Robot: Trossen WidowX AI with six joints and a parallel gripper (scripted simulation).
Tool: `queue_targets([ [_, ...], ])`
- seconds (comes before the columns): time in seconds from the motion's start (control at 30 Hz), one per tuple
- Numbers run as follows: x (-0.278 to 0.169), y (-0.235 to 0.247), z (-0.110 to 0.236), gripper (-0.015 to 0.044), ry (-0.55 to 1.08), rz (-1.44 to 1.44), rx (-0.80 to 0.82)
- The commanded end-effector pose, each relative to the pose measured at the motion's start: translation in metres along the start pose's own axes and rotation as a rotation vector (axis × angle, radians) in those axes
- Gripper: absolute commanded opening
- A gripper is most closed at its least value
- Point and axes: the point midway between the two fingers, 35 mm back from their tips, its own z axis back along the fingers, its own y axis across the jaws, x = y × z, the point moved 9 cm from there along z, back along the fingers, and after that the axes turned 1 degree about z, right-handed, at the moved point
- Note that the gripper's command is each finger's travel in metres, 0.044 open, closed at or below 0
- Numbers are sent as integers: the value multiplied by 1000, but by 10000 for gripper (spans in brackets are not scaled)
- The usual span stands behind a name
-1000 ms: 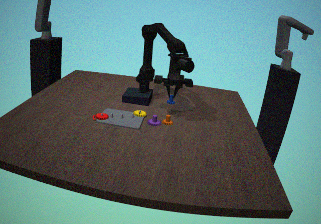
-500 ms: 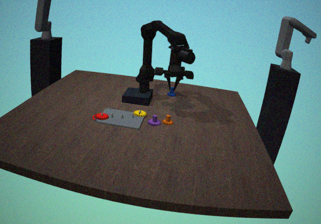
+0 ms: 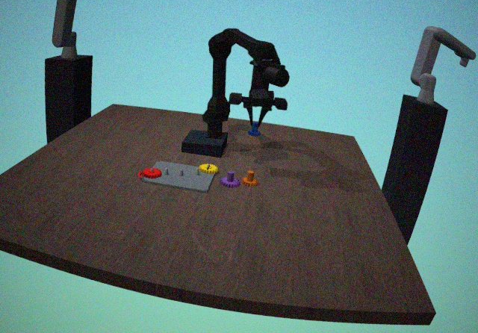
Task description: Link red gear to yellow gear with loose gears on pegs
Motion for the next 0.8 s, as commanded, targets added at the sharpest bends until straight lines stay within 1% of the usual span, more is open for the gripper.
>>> queue_targets([
  [0.0, 6, -5, -1, 0, -1, 2, -3],
  [0.77, 38, -40, -14, 0, 0, -13, -3],
])
